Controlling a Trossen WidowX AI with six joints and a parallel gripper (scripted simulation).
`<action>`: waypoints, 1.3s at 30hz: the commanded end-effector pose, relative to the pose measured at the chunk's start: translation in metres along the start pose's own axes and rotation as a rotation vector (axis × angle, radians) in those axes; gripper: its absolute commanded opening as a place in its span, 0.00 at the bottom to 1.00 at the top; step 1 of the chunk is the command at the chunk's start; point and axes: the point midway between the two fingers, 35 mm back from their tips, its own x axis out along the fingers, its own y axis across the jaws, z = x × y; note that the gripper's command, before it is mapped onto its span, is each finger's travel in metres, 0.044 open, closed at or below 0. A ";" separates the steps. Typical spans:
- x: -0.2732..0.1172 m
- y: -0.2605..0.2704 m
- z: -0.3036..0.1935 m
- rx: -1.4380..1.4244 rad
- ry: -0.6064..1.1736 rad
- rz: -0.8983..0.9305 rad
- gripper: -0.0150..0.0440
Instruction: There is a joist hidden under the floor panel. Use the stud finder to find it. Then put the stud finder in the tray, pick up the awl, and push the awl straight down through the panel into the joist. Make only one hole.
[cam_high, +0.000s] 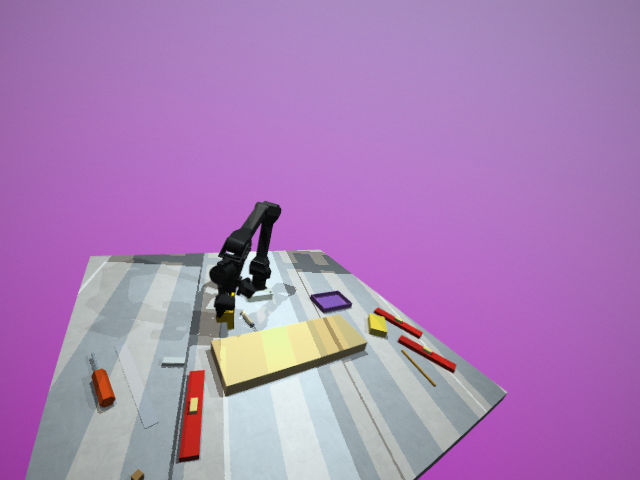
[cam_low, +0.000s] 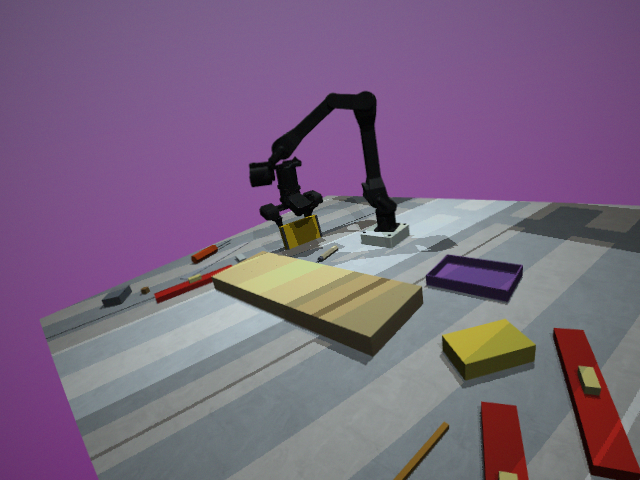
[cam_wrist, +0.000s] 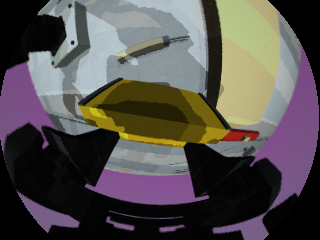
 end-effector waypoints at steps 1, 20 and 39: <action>-0.001 0.000 0.000 0.007 0.037 -0.006 0.25; 0.000 0.000 0.004 0.008 0.166 -0.002 0.25; 0.001 0.000 0.007 0.012 0.295 0.000 0.25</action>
